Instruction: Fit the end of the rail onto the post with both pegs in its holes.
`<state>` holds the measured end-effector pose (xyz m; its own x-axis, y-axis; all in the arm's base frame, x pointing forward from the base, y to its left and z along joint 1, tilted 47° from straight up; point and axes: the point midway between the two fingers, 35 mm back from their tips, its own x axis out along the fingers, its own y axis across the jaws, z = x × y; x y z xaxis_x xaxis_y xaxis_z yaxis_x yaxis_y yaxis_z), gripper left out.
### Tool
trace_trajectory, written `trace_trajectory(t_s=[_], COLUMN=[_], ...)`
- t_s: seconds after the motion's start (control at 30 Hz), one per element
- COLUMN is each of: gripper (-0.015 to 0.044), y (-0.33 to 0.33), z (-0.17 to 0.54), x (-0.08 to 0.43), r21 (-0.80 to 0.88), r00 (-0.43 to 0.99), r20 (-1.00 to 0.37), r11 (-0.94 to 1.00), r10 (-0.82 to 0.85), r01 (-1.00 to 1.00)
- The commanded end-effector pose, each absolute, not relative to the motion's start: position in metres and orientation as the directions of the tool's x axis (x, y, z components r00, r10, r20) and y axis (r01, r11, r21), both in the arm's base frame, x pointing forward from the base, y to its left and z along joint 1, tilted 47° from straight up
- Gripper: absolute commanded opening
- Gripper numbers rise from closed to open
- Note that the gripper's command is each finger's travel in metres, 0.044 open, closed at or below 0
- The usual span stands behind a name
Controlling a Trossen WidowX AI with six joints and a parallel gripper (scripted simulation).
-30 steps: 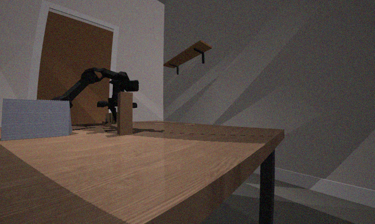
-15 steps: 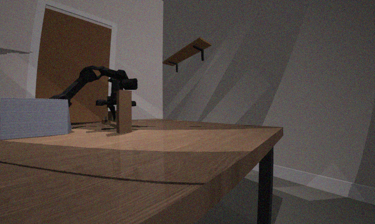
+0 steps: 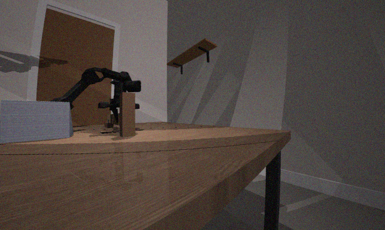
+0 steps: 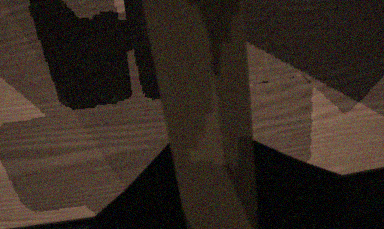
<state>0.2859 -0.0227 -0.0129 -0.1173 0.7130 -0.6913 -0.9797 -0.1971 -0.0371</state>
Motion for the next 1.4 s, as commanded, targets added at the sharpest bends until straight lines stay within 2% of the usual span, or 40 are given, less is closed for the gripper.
trace_trajectory(t_s=[0.0,1.37], gripper=[0.0,0.0], y=[-0.025,-0.0219], z=[-0.0107,-0.0091], x=[0.2877,0.287], r21=[-0.045,-0.045], r00=[-0.108,-0.108], r20=[-0.693,-0.693], r11=[-0.192,-0.192], r10=[0.713,0.713], r01=[-0.98,-0.98])
